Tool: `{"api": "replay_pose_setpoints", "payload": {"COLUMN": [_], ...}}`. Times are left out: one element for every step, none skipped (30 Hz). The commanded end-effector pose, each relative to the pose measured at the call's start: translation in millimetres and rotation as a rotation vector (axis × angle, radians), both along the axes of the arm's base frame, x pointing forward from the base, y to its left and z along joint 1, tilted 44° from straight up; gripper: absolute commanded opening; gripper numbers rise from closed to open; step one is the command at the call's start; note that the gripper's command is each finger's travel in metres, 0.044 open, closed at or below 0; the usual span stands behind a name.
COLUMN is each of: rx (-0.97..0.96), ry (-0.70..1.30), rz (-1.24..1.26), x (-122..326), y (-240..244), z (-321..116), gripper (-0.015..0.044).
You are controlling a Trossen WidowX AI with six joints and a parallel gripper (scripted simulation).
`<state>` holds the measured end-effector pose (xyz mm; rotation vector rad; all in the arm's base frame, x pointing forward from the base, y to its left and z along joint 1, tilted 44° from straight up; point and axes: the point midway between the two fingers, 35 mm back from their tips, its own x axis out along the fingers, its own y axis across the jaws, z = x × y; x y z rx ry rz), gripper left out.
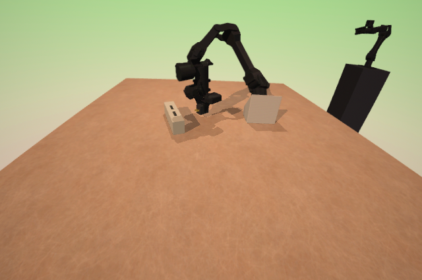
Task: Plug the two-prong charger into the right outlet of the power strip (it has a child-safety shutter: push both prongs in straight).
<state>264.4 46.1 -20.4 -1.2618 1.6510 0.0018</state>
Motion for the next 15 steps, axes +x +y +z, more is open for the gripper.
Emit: {"api": "replay_pose_setpoints", "payload": {"rx": [0.010,0.012,0.013,0.015,0.017,0.018,0.020,0.021,0.023,0.024,0.024,0.024,0.024,0.024,0.024], "ry": [-0.065,-0.079,-0.094,-0.108,-0.123,-0.137,-0.152,-0.167,-0.181,-0.196,-0.196,-0.196,-0.197,-0.197,-0.198], "rz": [-0.055,-0.071,-0.086,-0.101,-0.117,-0.132,-0.148,-0.163,-0.178,-0.194,-0.194,-0.194,-0.195,-0.195,-0.196], "x": [9,10,12,13,14,16,17,19,20,21,22,22,22,23,24], "y": [-4,-6,-8,-9,-11,-13,-14,-16,-18,-20,-20,-20,-19,-19,-19], "z": [2,2,2,2,2,2,2,2,3,3,3,3,3,2,2], "gripper": [0.0000,0.0000,0.0000,0.0000,0.0000,0.0000,0.0000,0.0000,0.0000,0.0000,0.0000,0.0000,0.0000,0.0000,0.0000]}}
